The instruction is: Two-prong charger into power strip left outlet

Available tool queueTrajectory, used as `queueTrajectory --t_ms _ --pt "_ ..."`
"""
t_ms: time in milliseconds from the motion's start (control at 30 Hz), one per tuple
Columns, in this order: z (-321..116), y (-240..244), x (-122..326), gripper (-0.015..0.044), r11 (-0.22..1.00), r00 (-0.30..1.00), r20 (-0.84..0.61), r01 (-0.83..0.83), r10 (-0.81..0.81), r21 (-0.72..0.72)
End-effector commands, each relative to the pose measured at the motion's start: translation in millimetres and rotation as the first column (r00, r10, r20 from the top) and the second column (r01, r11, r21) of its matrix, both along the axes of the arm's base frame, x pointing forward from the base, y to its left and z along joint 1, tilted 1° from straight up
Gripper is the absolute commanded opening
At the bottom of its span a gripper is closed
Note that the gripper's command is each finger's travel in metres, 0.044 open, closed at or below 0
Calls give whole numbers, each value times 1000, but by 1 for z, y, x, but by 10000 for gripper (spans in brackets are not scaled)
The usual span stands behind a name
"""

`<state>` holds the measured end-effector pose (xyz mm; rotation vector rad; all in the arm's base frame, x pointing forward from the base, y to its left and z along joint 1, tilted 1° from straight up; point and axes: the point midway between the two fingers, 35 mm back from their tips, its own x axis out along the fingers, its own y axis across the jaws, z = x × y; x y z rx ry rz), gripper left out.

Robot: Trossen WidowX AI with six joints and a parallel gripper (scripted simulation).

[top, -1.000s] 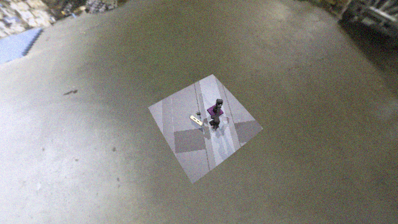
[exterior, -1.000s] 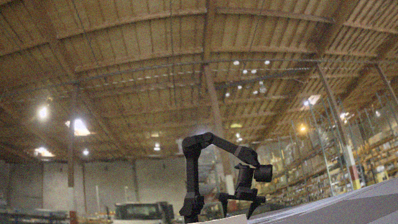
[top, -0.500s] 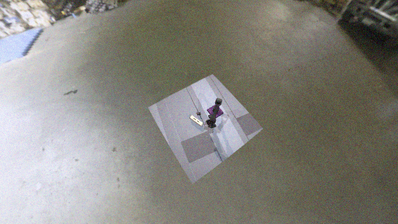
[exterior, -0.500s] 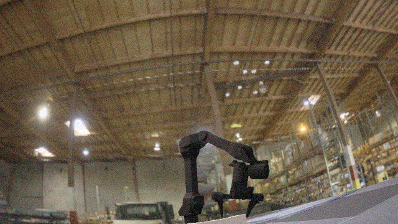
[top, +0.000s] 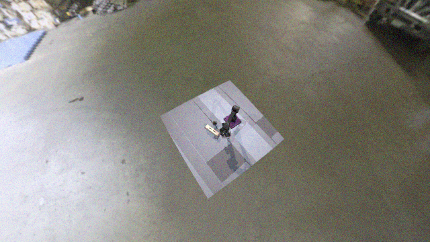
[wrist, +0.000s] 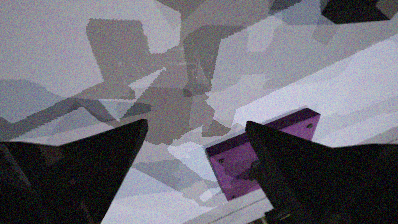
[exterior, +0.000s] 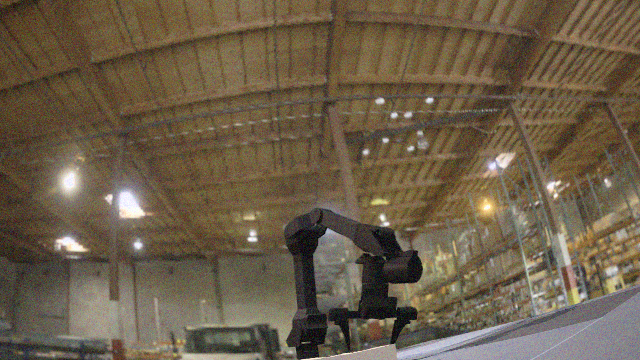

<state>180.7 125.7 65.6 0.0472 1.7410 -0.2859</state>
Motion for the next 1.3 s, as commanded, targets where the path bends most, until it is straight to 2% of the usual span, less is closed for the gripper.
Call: queueTrajectory --t_ms 0,1267 --pt "1 -6 8 440 1000 1000 4 8 -8 22" --pt "13 -101 62 440 983 986 69 141 -150 115"
